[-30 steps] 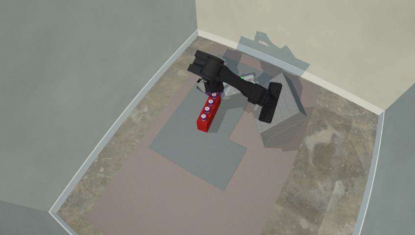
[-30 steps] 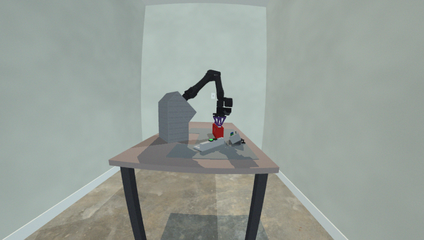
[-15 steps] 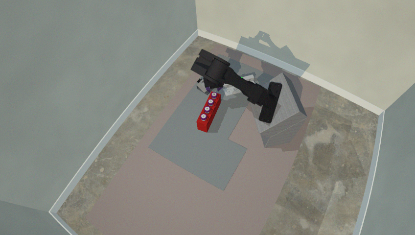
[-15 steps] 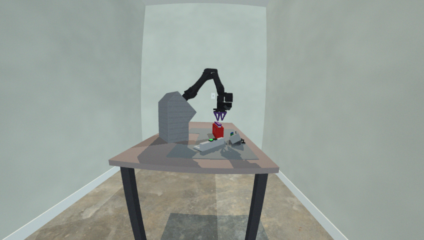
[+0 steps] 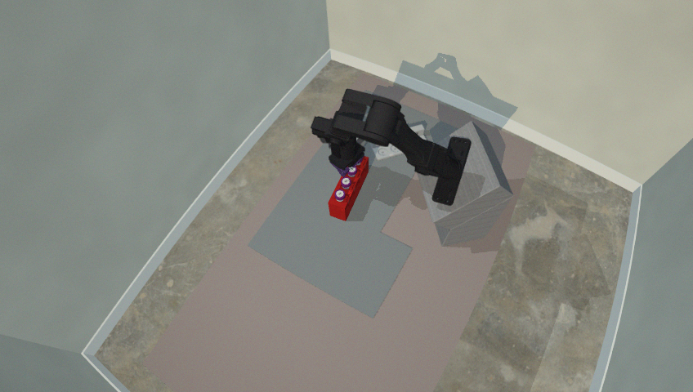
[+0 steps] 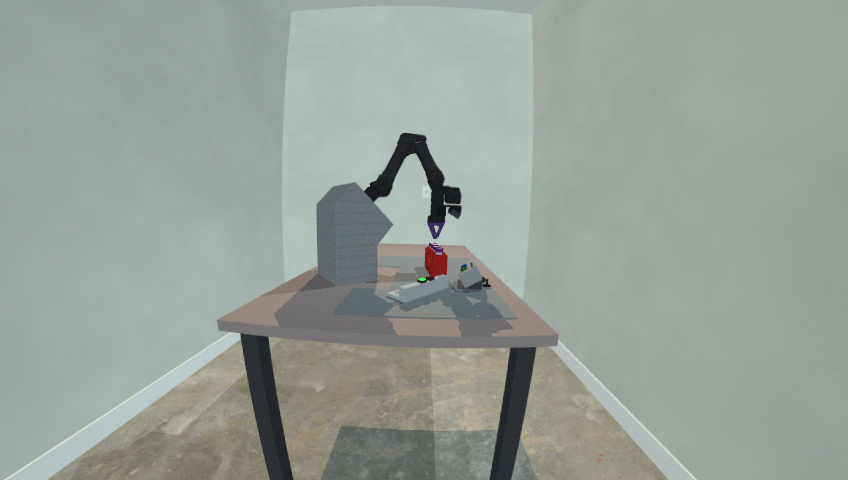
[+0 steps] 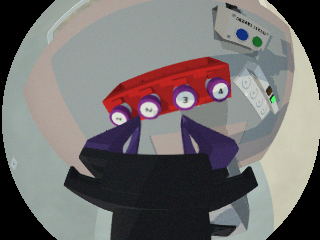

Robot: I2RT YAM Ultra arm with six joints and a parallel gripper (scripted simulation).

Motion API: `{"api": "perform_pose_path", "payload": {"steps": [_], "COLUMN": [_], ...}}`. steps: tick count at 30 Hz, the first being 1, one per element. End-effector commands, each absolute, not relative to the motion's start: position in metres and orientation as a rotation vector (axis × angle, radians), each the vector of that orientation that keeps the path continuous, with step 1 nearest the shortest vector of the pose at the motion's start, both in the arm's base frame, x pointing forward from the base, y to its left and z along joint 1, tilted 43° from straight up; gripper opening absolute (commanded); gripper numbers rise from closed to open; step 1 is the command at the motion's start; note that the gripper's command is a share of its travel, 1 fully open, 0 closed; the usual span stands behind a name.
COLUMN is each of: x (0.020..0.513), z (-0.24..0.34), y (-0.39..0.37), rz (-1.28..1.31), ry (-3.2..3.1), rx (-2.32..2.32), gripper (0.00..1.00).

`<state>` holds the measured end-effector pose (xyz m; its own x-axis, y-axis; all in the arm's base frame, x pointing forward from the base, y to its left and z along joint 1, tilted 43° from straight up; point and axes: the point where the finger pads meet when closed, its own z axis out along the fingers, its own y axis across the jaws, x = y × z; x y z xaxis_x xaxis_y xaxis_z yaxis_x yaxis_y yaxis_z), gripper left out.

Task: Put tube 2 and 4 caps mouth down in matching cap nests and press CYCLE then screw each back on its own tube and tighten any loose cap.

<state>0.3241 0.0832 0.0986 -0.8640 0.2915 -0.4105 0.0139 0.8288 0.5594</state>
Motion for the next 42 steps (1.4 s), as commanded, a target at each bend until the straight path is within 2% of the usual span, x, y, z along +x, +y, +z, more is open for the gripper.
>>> {"api": "perform_pose_path", "payload": {"steps": [1,13,42], "x": [0.323,0.307,0.325], "z": [0.106,0.13,0.104], "y": [0.088,0.146,0.162], "rz": [0.618,0.338,0.338], "ry": [2.48,2.267,2.268], "rx": [-0.063,-0.814,-0.814], "gripper": [0.49,0.49,0.49]}}
